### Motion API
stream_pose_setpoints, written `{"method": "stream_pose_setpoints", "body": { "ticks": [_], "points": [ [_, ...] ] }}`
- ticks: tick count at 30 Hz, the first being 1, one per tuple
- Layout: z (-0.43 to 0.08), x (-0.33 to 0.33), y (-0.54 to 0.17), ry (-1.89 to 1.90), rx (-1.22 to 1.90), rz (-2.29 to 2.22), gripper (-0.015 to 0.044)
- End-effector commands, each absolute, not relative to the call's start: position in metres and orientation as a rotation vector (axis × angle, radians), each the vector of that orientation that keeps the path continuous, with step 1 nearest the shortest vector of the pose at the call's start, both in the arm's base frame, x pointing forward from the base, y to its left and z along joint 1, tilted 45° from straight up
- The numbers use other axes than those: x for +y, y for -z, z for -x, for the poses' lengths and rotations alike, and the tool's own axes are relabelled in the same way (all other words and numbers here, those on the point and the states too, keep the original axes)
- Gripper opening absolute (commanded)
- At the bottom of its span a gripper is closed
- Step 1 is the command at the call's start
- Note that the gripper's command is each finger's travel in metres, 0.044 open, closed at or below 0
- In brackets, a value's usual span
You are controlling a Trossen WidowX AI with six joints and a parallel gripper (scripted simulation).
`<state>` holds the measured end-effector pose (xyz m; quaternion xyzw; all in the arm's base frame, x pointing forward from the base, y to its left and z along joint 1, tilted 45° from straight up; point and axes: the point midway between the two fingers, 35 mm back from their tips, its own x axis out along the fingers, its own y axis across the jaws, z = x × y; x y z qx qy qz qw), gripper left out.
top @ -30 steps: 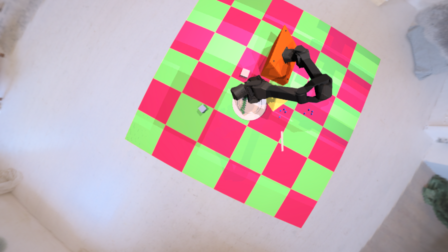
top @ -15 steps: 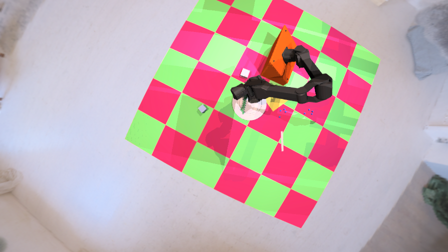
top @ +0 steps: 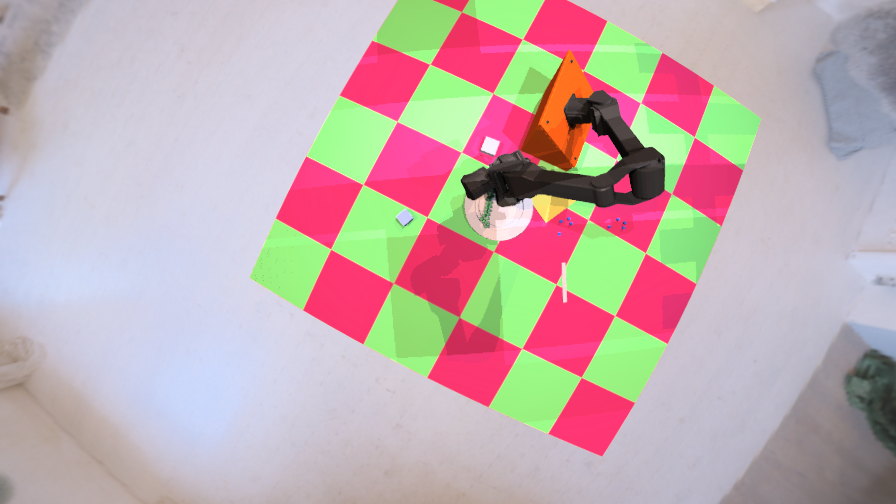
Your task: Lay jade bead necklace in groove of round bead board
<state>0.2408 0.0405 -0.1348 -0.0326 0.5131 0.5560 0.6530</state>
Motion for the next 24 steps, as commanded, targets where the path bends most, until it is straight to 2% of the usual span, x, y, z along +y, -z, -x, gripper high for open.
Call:
{"method": "stream_pose_setpoints", "body": {
  "ticks": [1,3,15,24],
  "points": [
    [-0.241,0.040,0.135,-1.264,1.166,0.079,0.0440],
    [-0.241,0.040,0.135,-1.264,1.166,0.079,0.0440],
    [-0.253,0.051,0.082,-1.430,0.971,0.297,0.0125],
    [-0.251,0.062,0.093,-1.431,0.970,0.297,0.0120]
  ]
}}
